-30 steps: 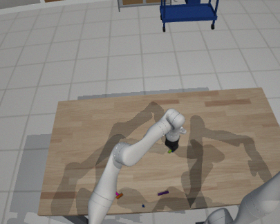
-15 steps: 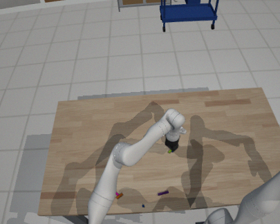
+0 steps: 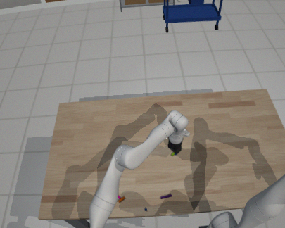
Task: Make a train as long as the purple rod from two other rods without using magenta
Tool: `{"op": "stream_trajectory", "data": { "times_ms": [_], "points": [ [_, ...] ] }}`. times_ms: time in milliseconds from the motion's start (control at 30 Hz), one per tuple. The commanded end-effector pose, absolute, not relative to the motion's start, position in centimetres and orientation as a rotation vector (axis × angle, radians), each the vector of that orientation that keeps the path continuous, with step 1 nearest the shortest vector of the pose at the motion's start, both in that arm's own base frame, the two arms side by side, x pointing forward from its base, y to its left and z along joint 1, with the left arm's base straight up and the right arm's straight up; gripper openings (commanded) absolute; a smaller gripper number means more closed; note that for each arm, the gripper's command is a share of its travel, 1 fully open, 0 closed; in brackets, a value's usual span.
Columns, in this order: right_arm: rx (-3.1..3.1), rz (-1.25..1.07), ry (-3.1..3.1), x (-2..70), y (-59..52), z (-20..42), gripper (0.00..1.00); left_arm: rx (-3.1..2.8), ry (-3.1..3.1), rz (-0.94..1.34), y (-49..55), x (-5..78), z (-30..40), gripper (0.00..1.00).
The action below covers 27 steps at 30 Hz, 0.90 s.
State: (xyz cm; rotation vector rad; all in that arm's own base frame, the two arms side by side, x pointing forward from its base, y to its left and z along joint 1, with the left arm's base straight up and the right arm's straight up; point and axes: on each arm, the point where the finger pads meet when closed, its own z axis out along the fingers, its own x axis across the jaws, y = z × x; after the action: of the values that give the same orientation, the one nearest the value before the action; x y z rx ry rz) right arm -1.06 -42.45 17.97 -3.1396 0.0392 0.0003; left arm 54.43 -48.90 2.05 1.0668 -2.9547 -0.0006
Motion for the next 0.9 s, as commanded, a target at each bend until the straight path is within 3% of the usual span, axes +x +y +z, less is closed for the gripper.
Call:
{"op": "stream_trajectory", "data": {
  "times_ms": [0,867],
  "points": [
    [-3.141,0.000,0.039,-1.06,-42.49,18.04,1.00,1.068,-2.956,0.004,-48.96,54.51,2.27,0.24],
    [-3.141,0.000,0.039,-1.06,-42.49,18.04,1.00,1.068,-2.956,0.004,-48.96,54.51,3.01,0.24]
  ]
}}
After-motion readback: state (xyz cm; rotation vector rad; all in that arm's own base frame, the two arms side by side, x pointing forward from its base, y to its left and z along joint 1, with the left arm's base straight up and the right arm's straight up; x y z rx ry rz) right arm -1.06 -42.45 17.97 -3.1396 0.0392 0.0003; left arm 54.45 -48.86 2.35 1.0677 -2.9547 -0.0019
